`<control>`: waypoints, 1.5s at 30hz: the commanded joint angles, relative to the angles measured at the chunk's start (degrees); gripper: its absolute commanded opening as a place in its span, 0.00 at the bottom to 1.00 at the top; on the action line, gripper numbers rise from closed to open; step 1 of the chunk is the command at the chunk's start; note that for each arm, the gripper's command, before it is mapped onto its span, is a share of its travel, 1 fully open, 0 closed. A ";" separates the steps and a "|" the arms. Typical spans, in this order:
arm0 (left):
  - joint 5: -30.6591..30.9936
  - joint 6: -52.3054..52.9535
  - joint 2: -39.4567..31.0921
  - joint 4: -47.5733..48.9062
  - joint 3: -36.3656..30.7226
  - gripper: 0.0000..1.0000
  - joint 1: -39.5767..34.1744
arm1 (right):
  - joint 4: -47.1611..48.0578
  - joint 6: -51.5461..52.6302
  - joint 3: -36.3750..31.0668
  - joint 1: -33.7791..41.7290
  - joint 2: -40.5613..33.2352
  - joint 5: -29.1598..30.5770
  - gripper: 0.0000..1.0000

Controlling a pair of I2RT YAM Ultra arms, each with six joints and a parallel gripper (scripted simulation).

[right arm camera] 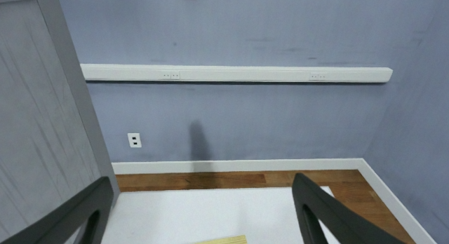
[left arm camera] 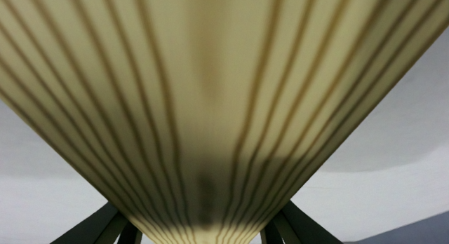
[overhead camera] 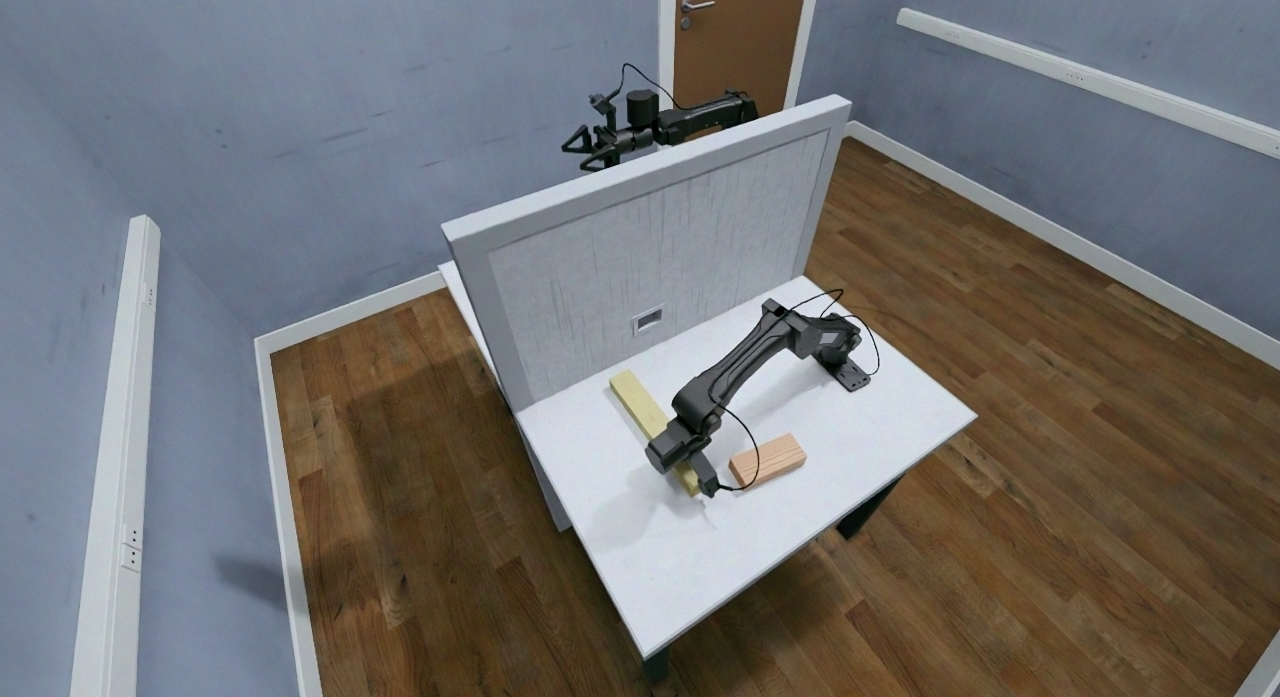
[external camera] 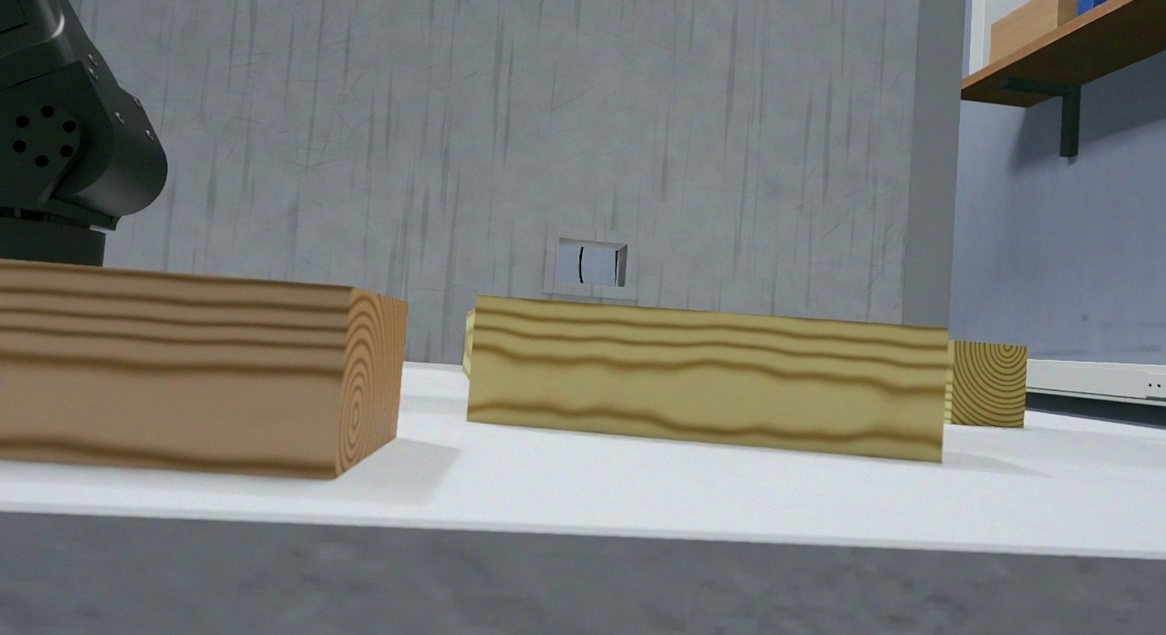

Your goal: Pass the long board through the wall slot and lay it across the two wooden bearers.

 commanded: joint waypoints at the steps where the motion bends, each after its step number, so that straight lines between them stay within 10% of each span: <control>1: -0.38 -0.13 -0.63 0.07 1.99 0.00 -0.07 | -0.88 -0.01 0.11 0.67 -0.61 -0.23 1.00; 45: 2.42 0.45 -3.76 -13.99 15.83 0.00 -0.17 | -0.88 -0.01 0.11 0.67 -0.61 -0.23 1.00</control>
